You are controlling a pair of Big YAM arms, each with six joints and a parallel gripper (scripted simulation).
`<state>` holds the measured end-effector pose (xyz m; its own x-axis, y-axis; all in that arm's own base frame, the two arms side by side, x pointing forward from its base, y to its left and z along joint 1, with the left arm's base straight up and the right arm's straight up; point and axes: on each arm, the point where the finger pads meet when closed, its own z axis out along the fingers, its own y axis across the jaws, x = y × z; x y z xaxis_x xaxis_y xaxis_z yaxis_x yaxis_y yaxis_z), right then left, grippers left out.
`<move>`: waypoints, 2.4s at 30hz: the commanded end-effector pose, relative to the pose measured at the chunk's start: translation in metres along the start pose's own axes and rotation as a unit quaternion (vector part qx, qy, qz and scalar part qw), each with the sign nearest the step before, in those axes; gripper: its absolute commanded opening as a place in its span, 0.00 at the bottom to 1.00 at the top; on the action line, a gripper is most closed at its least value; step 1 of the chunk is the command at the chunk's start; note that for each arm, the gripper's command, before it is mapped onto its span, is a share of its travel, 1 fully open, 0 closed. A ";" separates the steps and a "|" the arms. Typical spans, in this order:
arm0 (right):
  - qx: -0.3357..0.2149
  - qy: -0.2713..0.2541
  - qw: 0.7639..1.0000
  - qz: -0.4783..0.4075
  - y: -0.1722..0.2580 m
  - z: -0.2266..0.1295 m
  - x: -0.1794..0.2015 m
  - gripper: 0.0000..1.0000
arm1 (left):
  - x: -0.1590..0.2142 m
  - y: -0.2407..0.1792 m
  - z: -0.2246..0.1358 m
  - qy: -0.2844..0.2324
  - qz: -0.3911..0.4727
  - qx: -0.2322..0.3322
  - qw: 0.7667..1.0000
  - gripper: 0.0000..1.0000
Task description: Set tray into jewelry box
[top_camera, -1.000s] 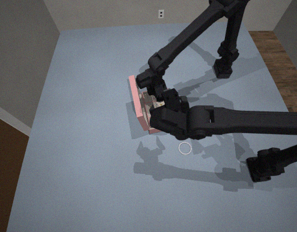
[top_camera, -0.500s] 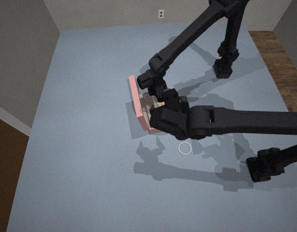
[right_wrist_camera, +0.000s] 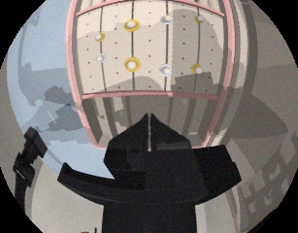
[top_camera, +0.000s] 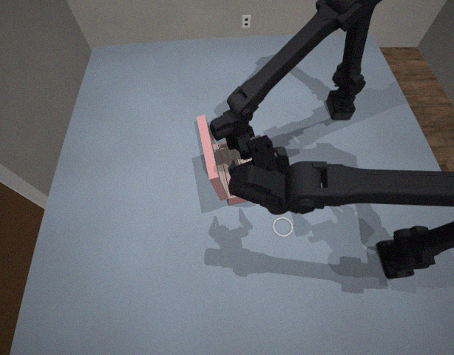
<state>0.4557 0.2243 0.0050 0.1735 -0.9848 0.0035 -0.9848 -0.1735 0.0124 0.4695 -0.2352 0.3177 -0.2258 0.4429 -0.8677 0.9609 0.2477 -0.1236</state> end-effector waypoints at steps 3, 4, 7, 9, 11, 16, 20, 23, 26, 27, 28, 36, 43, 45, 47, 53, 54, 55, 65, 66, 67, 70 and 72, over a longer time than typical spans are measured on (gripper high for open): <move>0.008 -0.005 1.000 -0.004 -0.002 -0.004 -0.005 0.00 | -0.018 0.001 -0.008 -0.011 0.018 -0.007 1.000 1.00; 0.011 -0.005 1.000 -0.002 -0.003 -0.009 -0.002 0.00 | -0.018 0.001 -0.008 -0.011 0.018 -0.007 1.000 1.00; 0.014 -0.006 1.000 -0.004 -0.007 -0.010 -0.005 0.11 | -0.018 0.001 -0.008 -0.011 0.018 -0.007 1.000 1.00; 0.014 -0.006 1.000 -0.004 -0.007 -0.010 -0.005 0.11 | -0.018 0.001 -0.008 -0.011 0.018 -0.007 1.000 1.00; 0.021 -0.009 1.000 -0.004 -0.002 -0.020 -0.007 0.13 | -0.018 0.001 -0.008 -0.011 0.018 -0.007 1.000 1.00; 0.032 -0.012 0.999 -0.004 -0.002 -0.031 -0.012 0.13 | -0.018 0.001 -0.008 -0.011 0.018 -0.007 1.000 1.00; 0.044 -0.016 0.999 -0.004 -0.007 -0.044 -0.015 0.13 | -0.018 0.001 -0.008 -0.011 0.018 -0.007 1.000 1.00; 0.046 -0.017 0.999 -0.005 -0.006 -0.050 -0.015 0.13 | -0.018 0.001 -0.008 -0.011 0.018 -0.007 1.000 1.00; 0.051 -0.018 0.999 -0.005 -0.012 -0.056 -0.013 0.13 | -0.018 0.001 -0.008 -0.011 0.018 -0.007 1.000 1.00; 0.051 -0.018 0.999 -0.005 -0.015 -0.057 -0.010 0.13 | -0.018 0.001 -0.008 -0.011 0.018 -0.007 1.000 1.00; 0.053 -0.018 0.998 -0.004 -0.017 -0.061 -0.008 0.13 | -0.018 0.001 -0.008 -0.011 0.018 -0.007 1.000 1.00; 0.039 -0.026 0.999 -0.002 -0.030 -0.059 -0.006 0.47 | -0.018 0.001 -0.008 -0.011 0.018 -0.007 1.000 1.00; 0.043 -0.095 0.994 0.019 -0.025 -0.063 -0.020 0.60 | -0.018 0.001 -0.008 -0.011 0.018 -0.007 1.000 1.00; 0.037 -0.121 0.992 0.021 -0.020 -0.061 -0.025 0.60 | -0.018 0.001 -0.008 -0.011 0.018 -0.007 1.000 1.00; 0.033 -0.147 0.988 0.022 -0.011 -0.063 -0.030 0.60 | -0.018 0.001 -0.008 -0.011 0.018 -0.007 1.000 1.00; 0.030 -0.227 0.973 0.006 -0.004 -0.068 -0.047 0.60 | -0.018 0.001 -0.008 -0.011 0.018 -0.007 1.000 1.00; 0.025 -0.238 0.971 0.001 -0.003 -0.063 -0.049 0.60 | -0.018 0.001 -0.008 -0.011 0.018 -0.007 1.000 1.00; 0.020 -0.250 0.968 0.000 -0.002 -0.058 -0.051 0.60 | -0.018 0.001 -0.008 -0.011 0.018 -0.007 1.000 1.00; 0.014 -0.312 0.950 -0.003 -0.011 -0.059 -0.063 0.60 | -0.018 0.001 -0.008 -0.011 0.018 -0.007 1.000 1.00; 0.014 -0.312 0.950 -0.003 -0.011 -0.059 -0.063 0.60 | -0.018 0.001 -0.008 -0.011 0.018 -0.007 1.000 1.00; 0.014 -0.312 0.950 -0.003 -0.011 -0.059 -0.063 0.60 | -0.018 0.001 -0.008 -0.011 0.018 -0.007 1.000 1.00; 0.013 -0.312 0.950 -0.006 -0.009 -0.059 -0.066 0.60 | -0.018 0.001 -0.008 -0.011 0.018 -0.007 1.000 1.00; 0.014 -0.313 0.950 -0.006 -0.009 -0.061 -0.066 0.60 | -0.018 0.001 -0.008 -0.011 0.018 -0.007 1.000 1.00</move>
<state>0.4395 0.2894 0.0580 0.1309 -0.8073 -0.5754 -0.9842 -0.1756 0.0226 0.4695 -0.2352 0.3177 -0.2258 0.4429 -0.8677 0.9609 0.2477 -0.1236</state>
